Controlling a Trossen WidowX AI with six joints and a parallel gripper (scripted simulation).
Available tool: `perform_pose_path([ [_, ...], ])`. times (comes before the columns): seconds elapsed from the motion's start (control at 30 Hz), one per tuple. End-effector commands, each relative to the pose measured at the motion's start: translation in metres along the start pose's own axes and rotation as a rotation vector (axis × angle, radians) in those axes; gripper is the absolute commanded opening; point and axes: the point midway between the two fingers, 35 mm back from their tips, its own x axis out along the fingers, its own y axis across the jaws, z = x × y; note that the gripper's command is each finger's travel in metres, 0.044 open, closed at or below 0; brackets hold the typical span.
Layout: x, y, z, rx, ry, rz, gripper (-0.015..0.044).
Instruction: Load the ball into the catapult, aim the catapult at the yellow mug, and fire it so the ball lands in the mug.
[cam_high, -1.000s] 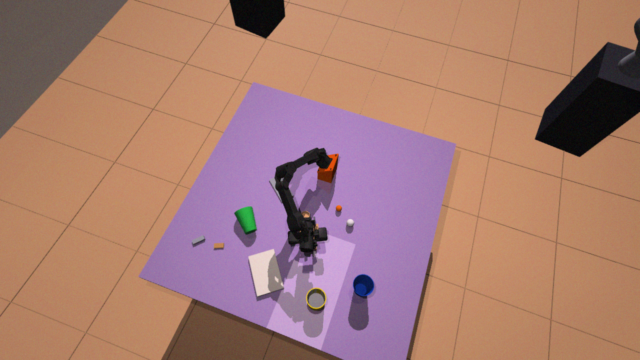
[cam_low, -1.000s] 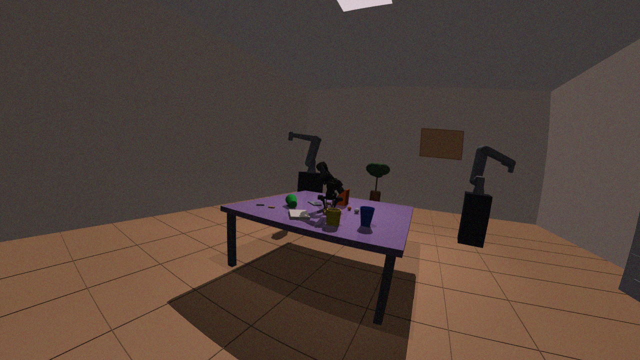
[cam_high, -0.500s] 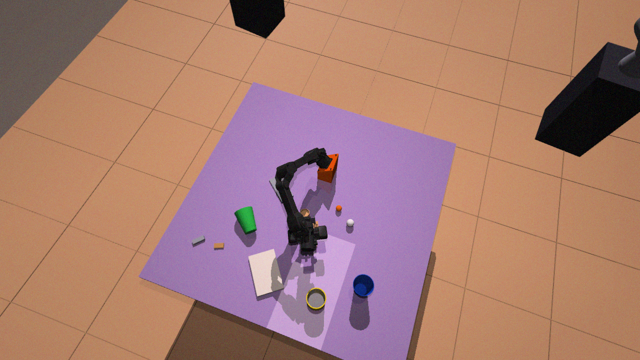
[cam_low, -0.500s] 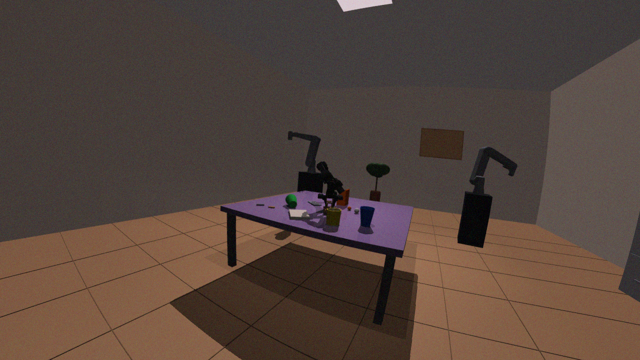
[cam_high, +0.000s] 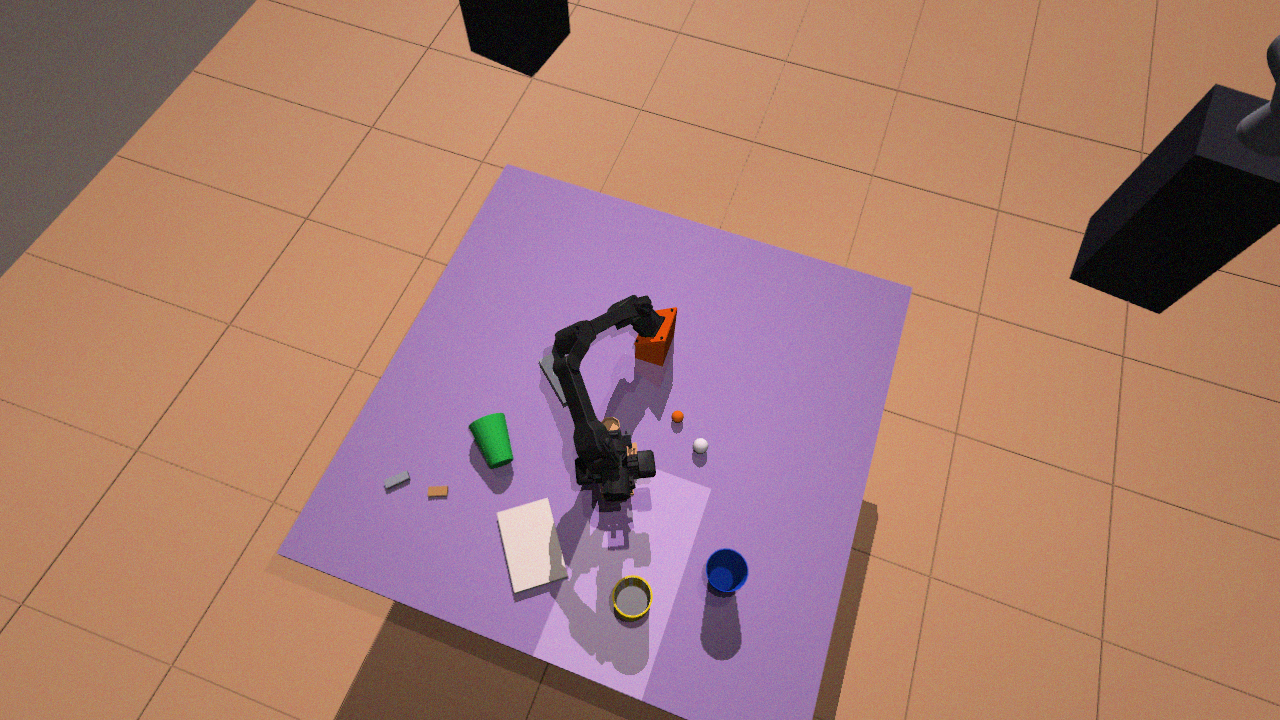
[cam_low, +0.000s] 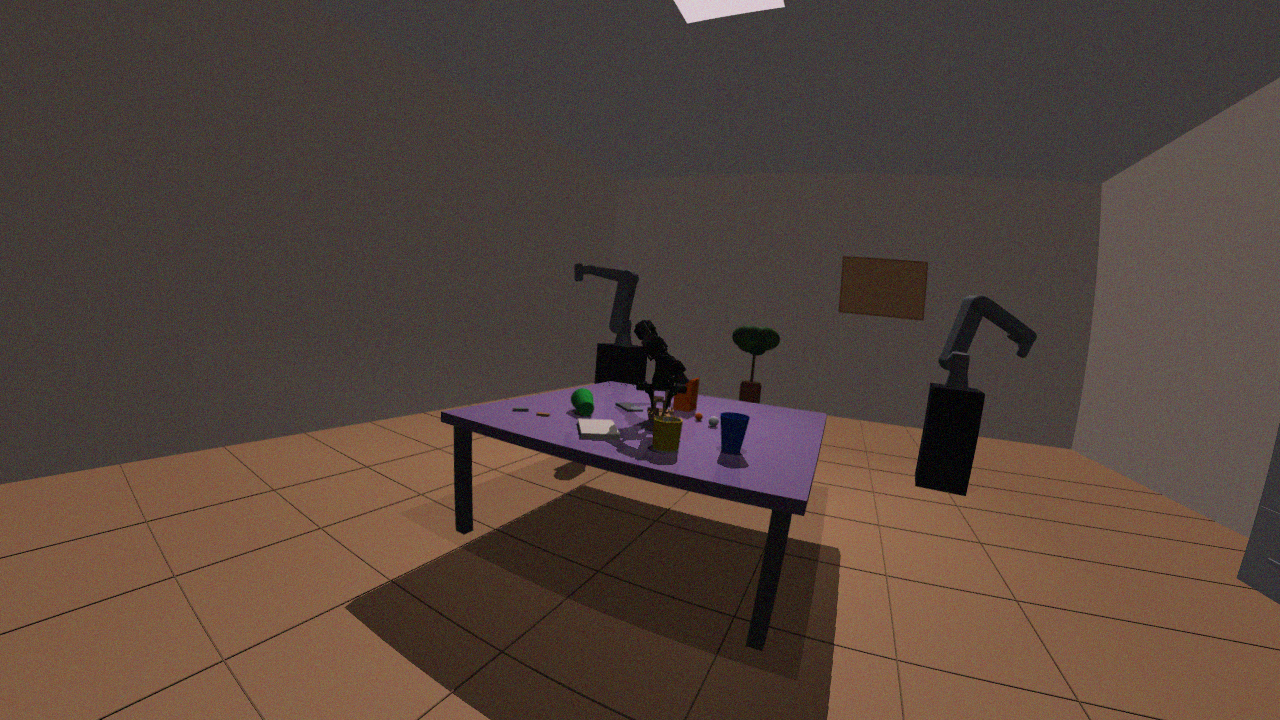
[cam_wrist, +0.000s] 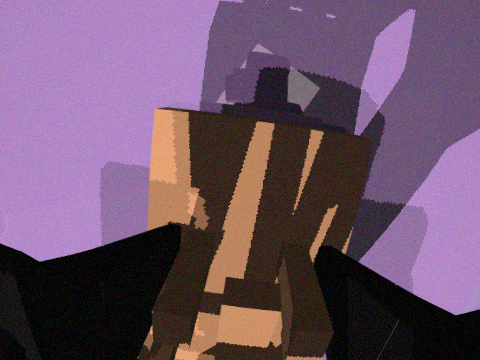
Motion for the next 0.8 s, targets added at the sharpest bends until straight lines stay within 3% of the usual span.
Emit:
perform_pose_path([
  [0.0,0.003,0.001,0.000,-0.008,-0.006,-0.004,0.0000],
  [0.77,0.034,-0.001,0.000,-0.001,-0.002,-0.002,0.0000],
])
